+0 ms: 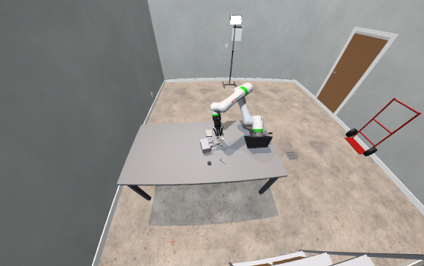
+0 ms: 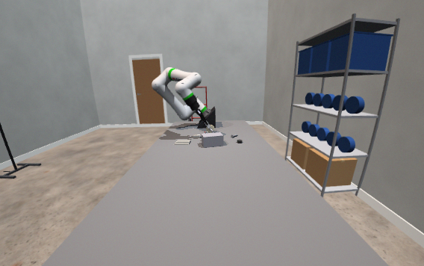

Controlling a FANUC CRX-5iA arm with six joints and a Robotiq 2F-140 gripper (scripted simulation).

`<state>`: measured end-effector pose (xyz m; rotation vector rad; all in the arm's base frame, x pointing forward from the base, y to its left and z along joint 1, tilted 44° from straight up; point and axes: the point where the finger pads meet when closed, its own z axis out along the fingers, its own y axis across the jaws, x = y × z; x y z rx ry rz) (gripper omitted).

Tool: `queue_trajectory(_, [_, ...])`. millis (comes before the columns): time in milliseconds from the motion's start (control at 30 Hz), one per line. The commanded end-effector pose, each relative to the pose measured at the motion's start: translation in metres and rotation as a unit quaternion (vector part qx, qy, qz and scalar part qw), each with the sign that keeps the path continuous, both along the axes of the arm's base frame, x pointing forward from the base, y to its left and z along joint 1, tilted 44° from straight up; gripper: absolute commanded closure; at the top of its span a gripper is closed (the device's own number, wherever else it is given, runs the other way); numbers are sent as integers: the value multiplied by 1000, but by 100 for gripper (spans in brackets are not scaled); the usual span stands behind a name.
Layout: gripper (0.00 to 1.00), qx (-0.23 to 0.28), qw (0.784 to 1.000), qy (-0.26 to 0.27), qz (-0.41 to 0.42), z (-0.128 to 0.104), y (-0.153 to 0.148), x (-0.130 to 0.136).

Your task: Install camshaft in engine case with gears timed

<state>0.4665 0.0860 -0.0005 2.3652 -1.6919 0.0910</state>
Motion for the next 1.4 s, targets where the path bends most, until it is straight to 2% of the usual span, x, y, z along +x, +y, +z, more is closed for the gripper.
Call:
queue_trajectory(0, [86, 0, 1000, -2, -3, -6, -5, 2])
queue_trajectory(367, [86, 0, 1000, -2, -3, -13, -12, 3])
queue_trajectory(1367, [86, 0, 1000, -2, -3, -13, -12, 3])
